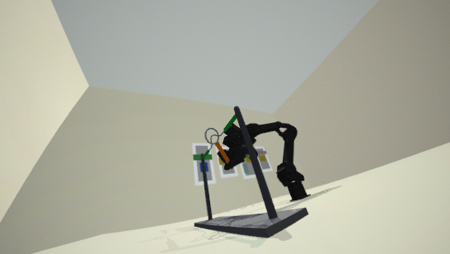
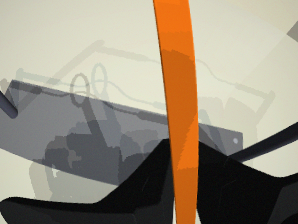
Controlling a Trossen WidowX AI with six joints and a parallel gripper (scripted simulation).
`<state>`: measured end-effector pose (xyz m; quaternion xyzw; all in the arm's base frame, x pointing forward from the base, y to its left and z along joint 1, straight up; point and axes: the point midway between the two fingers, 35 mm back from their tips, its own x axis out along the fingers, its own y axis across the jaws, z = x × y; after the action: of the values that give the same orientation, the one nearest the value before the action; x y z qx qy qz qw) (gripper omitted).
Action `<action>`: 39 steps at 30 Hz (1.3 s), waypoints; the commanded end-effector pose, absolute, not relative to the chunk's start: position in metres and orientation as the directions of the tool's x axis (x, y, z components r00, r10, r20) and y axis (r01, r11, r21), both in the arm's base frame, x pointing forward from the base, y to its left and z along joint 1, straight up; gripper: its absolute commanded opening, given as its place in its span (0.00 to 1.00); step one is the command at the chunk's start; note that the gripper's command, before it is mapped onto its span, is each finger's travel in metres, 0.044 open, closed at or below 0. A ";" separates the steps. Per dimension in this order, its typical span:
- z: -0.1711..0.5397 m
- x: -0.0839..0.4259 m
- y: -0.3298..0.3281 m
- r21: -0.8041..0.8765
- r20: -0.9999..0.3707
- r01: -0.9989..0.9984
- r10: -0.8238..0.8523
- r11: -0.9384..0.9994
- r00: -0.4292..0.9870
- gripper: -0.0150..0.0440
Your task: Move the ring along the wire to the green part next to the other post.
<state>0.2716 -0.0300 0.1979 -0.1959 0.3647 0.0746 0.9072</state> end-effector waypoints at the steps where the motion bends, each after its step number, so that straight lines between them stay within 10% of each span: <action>1: 0.200 0.275 -0.037 -0.372 -0.680 -0.332 -0.011 0.867 0.733 0.00; 18: 0.198 0.273 -0.041 -0.467 -0.656 -0.395 -0.010 0.791 0.755 0.00; 39: 0.162 0.271 0.020 -0.187 -0.523 -0.211 0.084 0.959 0.848 0.00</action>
<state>0.2697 0.0108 0.1649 -0.1495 0.2837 0.0844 0.9434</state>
